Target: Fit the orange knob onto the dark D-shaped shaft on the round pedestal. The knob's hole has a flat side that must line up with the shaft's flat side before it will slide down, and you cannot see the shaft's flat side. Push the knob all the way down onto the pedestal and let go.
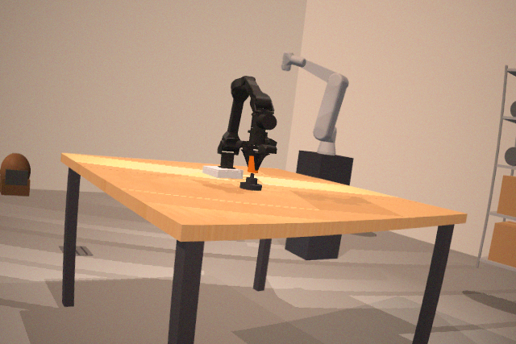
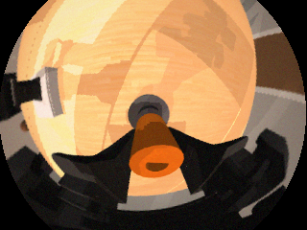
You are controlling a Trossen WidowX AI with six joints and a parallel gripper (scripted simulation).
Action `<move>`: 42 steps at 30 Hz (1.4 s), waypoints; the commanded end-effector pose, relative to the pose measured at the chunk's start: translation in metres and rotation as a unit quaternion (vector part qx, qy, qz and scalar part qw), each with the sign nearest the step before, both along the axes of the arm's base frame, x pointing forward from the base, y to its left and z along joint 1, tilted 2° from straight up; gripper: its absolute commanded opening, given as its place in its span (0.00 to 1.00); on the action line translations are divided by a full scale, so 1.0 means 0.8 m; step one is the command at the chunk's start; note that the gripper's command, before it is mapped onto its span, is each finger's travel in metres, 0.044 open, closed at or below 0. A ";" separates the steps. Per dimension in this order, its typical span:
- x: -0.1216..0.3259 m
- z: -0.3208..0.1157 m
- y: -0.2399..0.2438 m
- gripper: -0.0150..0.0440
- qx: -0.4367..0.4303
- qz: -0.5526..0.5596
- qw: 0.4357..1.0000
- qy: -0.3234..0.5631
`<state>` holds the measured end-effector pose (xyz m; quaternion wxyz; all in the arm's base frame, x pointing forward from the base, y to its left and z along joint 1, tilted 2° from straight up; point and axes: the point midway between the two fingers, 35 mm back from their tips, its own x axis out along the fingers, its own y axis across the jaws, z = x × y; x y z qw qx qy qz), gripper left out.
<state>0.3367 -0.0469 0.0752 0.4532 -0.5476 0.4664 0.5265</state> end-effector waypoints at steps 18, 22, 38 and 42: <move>0.000 -0.005 -0.001 0.25 -0.002 0.032 0.999 0.002; 0.000 -0.005 -0.001 0.25 -0.002 0.032 0.999 0.002; 0.000 0.001 -0.001 0.25 -0.003 0.037 0.999 0.002; -0.001 0.000 -0.001 0.25 -0.003 0.096 0.995 0.004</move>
